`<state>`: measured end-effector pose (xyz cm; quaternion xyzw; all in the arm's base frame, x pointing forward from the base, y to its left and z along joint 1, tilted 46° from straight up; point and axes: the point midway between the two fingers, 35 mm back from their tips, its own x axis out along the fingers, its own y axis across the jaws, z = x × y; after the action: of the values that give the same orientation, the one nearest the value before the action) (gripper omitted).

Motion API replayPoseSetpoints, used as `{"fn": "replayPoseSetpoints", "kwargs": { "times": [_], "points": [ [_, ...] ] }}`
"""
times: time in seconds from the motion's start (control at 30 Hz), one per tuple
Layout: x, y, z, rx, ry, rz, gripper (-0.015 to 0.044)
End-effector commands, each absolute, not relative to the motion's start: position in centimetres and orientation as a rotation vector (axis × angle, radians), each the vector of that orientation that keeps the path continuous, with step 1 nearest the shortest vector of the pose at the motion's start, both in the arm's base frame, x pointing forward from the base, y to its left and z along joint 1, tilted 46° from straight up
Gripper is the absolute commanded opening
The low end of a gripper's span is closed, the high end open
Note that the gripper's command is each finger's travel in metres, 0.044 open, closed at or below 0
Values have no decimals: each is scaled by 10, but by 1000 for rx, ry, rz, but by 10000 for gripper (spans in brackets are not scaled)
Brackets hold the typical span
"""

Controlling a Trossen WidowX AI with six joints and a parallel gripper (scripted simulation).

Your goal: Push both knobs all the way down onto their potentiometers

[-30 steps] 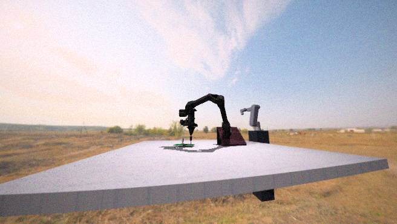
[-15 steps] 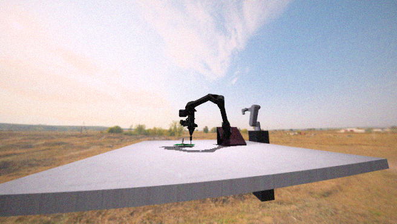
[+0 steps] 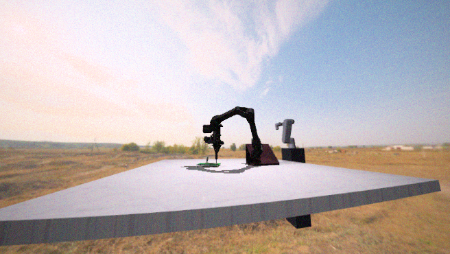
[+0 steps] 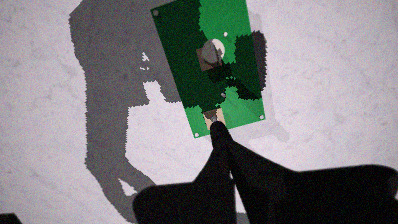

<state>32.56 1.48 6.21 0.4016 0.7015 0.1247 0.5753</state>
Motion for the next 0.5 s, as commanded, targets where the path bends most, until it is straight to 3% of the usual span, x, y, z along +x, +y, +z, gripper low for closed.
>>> {"fn": "replayPoseSetpoints", "kwargs": {
  "times": [0.0,0.47],
  "points": [
    [325,16,62,945,1646,294,0],
    [325,16,62,945,1646,294,0]
  ]
}}
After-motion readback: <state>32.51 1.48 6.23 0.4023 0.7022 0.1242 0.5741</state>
